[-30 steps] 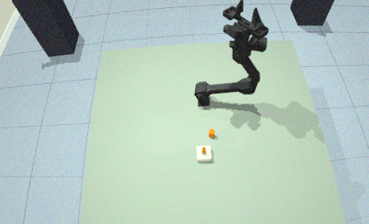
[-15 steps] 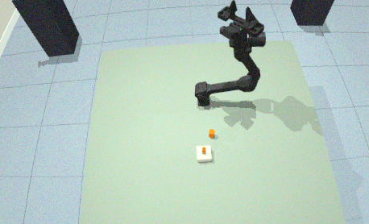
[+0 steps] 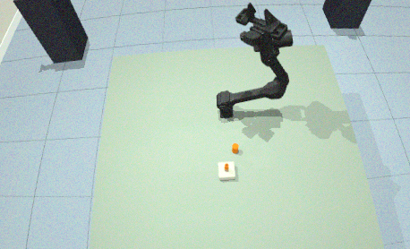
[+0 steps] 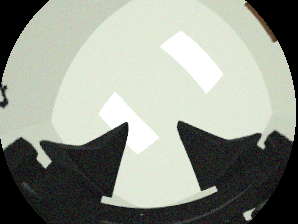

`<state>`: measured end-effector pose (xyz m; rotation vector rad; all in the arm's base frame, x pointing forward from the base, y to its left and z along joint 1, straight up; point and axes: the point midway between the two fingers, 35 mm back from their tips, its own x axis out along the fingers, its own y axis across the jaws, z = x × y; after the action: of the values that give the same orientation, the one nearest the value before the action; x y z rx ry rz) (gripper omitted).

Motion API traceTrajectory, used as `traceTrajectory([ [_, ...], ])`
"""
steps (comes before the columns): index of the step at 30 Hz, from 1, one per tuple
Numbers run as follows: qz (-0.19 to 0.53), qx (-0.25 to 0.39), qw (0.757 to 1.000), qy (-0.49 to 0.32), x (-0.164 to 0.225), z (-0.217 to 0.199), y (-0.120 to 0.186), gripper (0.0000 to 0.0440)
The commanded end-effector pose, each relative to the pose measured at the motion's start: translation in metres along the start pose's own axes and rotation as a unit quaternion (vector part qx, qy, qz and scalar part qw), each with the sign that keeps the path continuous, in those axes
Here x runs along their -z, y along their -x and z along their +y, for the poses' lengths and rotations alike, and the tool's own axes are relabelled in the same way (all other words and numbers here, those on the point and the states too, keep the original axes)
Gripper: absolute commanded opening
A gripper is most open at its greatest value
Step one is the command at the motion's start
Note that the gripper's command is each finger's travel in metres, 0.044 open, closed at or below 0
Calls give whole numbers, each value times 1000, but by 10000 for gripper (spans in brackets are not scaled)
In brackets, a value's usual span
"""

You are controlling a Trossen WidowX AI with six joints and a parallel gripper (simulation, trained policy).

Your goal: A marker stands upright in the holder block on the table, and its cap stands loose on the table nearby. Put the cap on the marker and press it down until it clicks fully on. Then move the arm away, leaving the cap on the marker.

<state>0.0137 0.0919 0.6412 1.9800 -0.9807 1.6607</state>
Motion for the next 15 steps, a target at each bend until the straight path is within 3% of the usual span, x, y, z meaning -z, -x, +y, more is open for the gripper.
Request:
traceTrajectory([
  [1,-17,-3,1000,-5,-4,4,0,303],
  [15,-88,-22,995,-33,-26,21,4,303],
])
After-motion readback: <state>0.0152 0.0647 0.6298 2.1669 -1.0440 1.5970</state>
